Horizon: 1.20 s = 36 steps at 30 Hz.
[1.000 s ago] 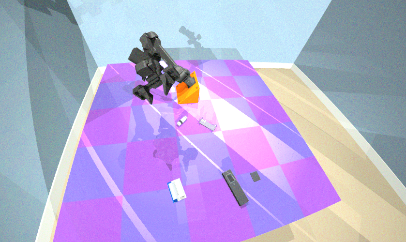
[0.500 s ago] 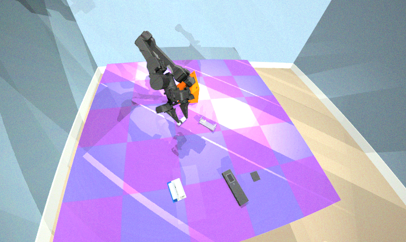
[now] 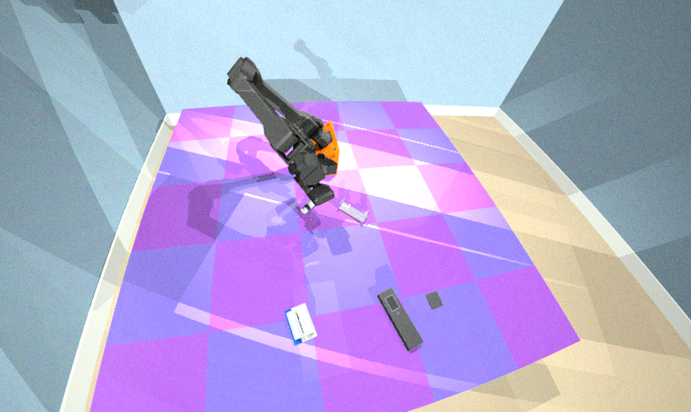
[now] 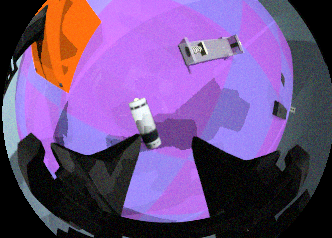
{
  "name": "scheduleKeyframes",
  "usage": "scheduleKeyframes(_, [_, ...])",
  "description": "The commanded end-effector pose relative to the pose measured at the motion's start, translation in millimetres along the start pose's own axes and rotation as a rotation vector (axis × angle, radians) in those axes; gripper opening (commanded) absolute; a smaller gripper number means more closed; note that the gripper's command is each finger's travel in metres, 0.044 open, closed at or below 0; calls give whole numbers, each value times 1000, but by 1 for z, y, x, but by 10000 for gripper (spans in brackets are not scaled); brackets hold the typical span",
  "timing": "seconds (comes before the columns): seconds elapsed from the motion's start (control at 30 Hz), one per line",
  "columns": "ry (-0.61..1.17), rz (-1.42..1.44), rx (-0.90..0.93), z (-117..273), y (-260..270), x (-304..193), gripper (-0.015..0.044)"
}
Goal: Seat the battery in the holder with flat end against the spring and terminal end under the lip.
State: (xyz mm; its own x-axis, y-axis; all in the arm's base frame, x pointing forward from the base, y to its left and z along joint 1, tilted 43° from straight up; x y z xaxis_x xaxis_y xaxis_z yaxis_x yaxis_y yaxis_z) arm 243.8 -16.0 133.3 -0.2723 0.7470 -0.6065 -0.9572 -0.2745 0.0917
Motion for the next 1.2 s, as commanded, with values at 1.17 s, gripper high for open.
scheduleKeyframes(1.17, [37,356,154,-47,9,2,240])
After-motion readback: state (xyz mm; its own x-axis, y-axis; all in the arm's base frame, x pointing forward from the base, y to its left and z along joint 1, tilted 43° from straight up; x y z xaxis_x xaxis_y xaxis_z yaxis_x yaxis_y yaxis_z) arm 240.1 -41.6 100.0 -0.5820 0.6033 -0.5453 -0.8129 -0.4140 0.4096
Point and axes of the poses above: the point midway between the two fingers, 35 mm back from their tips, its own z axis back along the fingers, its own y axis across the jaws, x = y × z, the point moved 9 cm from there along z, back along the fingers, and after that the axes turned 3 degrees about -z, right-handed, at the moved point
